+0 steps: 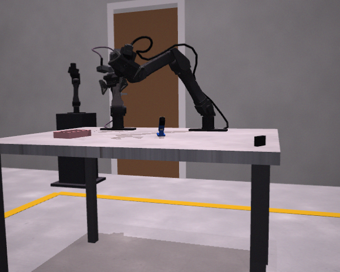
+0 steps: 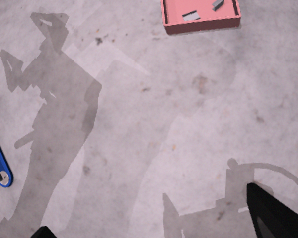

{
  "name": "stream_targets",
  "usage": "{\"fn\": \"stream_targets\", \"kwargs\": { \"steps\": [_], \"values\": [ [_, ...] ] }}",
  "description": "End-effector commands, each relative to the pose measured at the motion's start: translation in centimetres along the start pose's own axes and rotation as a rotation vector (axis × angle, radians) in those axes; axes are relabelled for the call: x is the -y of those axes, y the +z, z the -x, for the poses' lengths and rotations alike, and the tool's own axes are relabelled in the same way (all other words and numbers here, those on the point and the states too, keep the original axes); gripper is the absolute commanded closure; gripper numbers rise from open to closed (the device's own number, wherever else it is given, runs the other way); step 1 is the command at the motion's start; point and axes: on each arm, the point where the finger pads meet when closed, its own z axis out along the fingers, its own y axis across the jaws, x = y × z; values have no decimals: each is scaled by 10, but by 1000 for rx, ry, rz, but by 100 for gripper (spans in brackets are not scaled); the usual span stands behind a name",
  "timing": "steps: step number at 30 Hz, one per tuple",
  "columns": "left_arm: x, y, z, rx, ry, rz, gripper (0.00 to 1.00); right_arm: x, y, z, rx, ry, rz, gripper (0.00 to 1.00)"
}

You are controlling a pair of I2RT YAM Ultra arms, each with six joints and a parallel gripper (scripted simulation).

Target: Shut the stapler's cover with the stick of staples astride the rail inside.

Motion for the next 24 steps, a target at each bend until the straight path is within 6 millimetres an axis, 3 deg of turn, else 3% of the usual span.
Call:
{"fn": "stream_targets", "kwargs": {
  "steps": [1, 12, 24],
  "values": [
    [2, -6, -1, -92, -79, -15, 0, 0, -1, 2, 32, -29, 5, 0],
    [-9, -8, -11, -123, -71, 4, 0, -2, -2, 1, 34, -39, 11, 0],
    [-33, -12, -35, -168, 168, 32, 0, -46, -34, -6, 224, -473, 263, 0]
  ]
}}
